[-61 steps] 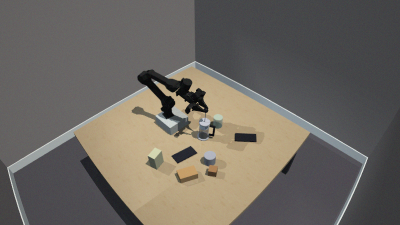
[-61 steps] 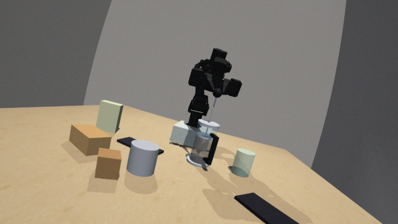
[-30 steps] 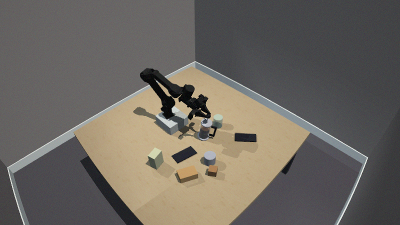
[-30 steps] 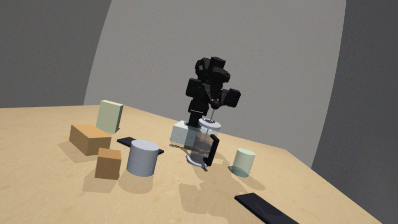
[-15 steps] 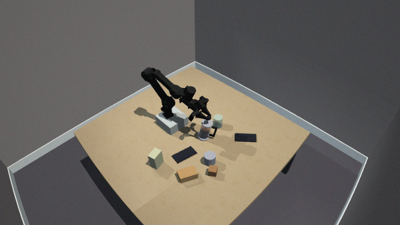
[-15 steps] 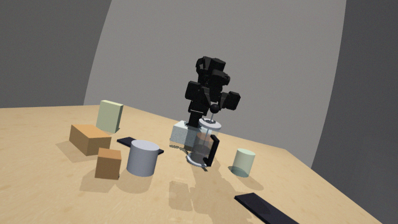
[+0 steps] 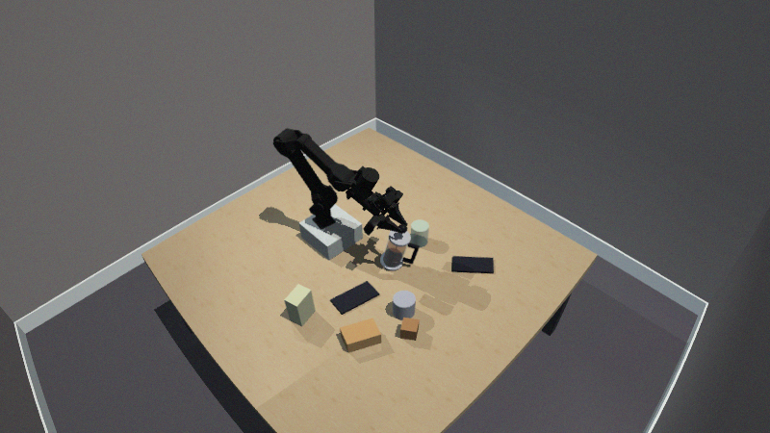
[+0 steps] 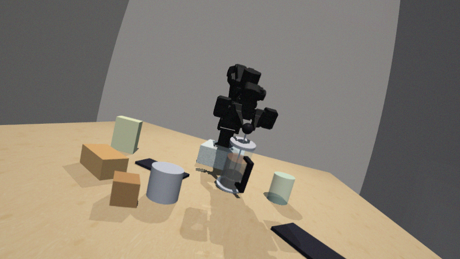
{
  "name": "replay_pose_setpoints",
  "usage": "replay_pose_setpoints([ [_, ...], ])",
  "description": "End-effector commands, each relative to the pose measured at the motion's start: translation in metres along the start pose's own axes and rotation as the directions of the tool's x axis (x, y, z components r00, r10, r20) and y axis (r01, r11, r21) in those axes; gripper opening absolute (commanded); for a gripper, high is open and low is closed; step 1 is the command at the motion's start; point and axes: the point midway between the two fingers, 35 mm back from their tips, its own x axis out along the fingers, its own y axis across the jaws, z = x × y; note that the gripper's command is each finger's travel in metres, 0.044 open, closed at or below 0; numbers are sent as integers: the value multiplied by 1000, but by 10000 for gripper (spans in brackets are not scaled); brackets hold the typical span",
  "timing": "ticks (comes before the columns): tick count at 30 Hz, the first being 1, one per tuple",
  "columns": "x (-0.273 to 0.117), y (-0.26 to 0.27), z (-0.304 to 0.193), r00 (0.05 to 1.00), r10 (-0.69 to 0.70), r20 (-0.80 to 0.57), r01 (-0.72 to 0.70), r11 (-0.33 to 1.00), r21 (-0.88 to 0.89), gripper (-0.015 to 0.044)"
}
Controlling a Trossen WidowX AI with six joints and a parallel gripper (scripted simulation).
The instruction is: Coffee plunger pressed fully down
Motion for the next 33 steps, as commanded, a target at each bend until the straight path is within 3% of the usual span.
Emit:
replay_pose_setpoints([
  [1, 5, 0, -14, 999, 0, -50, -1, 1000, -10, 127],
  [33, 10, 0, -10, 999, 0, -49, -1, 1000, -10, 127],
])
